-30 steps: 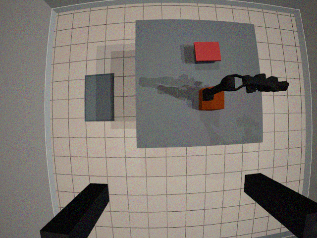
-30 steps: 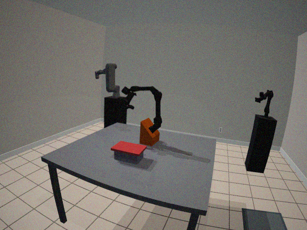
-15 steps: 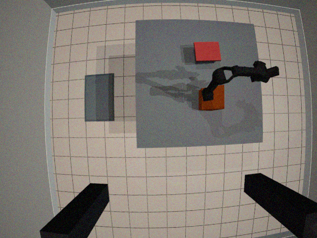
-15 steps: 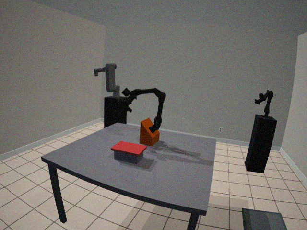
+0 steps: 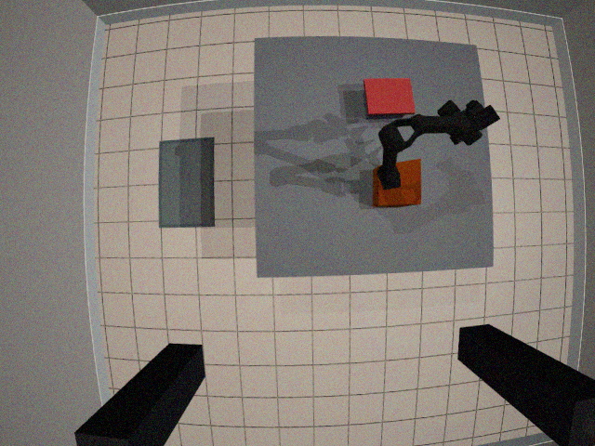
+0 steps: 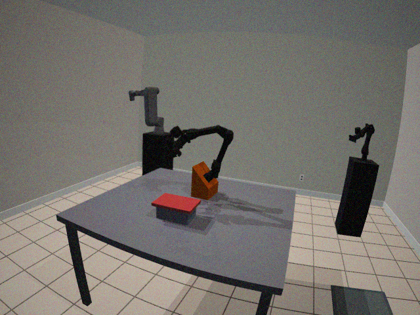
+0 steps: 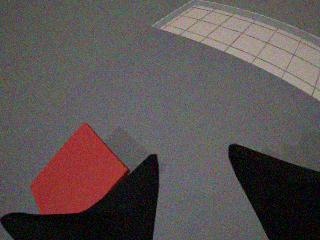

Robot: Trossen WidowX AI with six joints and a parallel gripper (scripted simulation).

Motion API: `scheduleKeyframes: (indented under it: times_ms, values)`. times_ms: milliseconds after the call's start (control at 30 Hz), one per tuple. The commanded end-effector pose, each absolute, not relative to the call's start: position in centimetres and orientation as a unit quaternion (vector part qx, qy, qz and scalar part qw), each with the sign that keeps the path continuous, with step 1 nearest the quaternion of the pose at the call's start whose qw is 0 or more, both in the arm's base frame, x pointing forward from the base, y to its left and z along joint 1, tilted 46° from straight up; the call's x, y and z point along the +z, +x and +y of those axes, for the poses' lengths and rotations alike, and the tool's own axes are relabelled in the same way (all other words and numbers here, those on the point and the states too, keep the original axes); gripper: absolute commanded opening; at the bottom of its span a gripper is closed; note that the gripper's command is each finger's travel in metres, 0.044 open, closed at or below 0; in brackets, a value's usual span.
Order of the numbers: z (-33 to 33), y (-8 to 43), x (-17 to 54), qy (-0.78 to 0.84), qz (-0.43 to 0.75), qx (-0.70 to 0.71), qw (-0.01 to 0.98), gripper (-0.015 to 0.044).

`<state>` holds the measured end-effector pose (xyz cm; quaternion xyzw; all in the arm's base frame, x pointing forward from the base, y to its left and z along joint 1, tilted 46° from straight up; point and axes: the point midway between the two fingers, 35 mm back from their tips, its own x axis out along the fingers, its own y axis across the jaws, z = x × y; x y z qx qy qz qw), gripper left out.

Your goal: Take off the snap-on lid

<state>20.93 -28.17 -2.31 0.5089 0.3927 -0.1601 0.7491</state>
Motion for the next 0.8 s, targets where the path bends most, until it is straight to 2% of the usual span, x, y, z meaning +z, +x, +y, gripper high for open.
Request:
scheduleKeyframes:
  times_ms: [0, 233, 667, 767]
  values:
    - [-22.1, 24.8, -0.2, 0.663, 0.329, -0.154, 0.655, 0.0235]
    - [-18.4, 26.3, 1.2, 0.743, 0.304, -0.139, 0.58, 0.0235]
    - [-9.9, 27.4, 4.2, 0.873, 0.301, -0.093, 0.373, 0.0235]
    - [-9.8, 27.4, 4.3, 0.875, 0.302, -0.092, 0.368, 0.0235]
